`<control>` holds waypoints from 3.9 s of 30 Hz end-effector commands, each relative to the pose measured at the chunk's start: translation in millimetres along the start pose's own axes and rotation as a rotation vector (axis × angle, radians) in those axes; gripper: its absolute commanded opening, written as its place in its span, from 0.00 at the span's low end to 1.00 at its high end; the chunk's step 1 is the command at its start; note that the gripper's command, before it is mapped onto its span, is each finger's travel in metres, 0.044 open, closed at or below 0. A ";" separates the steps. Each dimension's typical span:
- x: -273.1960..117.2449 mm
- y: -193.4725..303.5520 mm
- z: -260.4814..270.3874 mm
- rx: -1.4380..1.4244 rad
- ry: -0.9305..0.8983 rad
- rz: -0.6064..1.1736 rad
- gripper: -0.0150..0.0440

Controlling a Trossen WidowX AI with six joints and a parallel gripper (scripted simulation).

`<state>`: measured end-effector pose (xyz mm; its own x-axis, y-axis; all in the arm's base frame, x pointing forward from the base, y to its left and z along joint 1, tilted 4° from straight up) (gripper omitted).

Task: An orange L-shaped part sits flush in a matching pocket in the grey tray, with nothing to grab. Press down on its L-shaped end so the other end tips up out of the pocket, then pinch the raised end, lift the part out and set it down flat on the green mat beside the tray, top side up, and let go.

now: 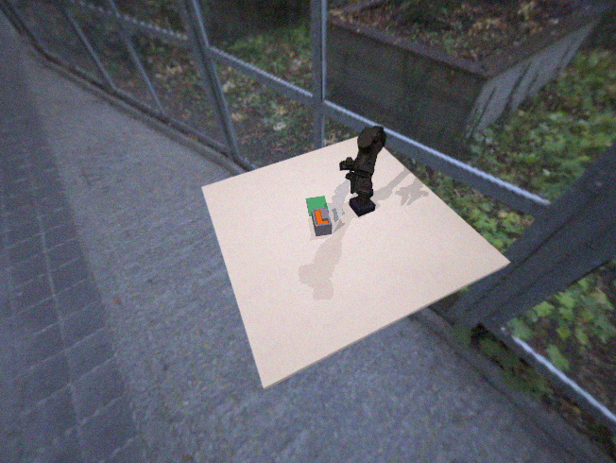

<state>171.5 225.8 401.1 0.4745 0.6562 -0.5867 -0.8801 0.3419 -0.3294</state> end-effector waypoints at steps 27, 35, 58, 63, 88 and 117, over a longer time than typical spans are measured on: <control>175.9 -35.6 -296.7 -0.105 0.880 0.464 0.56; 178.2 -34.4 -299.6 -0.105 0.880 0.464 0.56; 195.5 -22.9 -324.3 -0.105 0.880 0.464 0.56; 195.5 -22.9 -324.3 -0.105 0.880 0.464 0.56; 195.3 -25.9 -304.0 -0.105 0.879 0.464 0.56; 137.9 -61.9 -239.9 -0.106 0.867 0.445 0.56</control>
<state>295.3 133.7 163.4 -0.0169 -0.0260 -0.9995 -0.9956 0.0922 0.0144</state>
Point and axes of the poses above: the point midway between the two fingers, 35 mm back from their tips, its own x axis out along the fingers, its own z axis across the jaws, y = z × x, the point moved 5 cm from there along -x, back along the fingers, and after that the axes turned 1 degree about -x, right-handed, at the moved point
